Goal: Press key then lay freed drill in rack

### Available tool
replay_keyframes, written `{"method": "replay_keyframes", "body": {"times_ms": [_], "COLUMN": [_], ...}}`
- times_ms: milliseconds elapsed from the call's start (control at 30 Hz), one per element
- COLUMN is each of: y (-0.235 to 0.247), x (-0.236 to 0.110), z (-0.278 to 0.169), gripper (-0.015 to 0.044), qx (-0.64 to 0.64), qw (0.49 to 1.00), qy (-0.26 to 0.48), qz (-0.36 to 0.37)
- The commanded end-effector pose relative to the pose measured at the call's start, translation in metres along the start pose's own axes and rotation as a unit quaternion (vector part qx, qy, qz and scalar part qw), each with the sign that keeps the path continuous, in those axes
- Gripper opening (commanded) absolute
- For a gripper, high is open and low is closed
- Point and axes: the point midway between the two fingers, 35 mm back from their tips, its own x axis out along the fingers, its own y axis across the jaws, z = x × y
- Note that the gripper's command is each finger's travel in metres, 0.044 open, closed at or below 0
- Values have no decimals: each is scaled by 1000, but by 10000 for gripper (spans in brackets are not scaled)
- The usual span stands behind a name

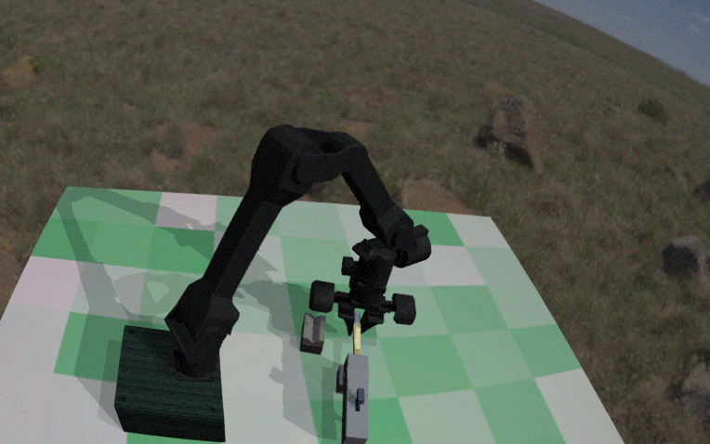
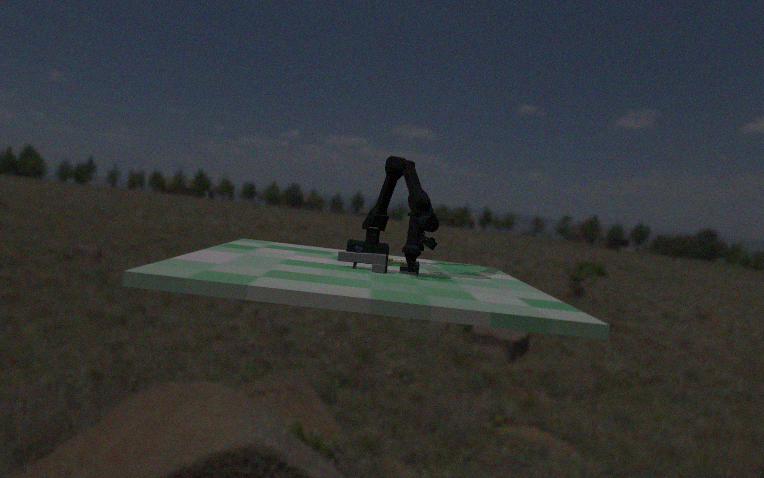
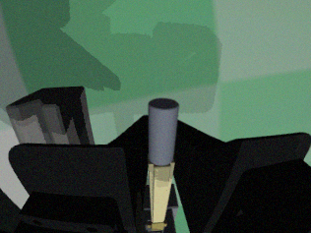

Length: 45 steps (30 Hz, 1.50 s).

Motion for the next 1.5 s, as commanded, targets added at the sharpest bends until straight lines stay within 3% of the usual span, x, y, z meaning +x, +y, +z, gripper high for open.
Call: {"method": "replay_keyframes", "body": {"times_ms": [0, 500, 1467], "y": [-3, -2, 1], "x": [-3, -5, -18], "z": [6, 27, 20], "gripper": [0, 0, 0], "qx": [2, 2, 2], "qw": [1000, 1000, 1000], "qy": [-4, -5, -5], "qz": [-3, -3, -3]}}
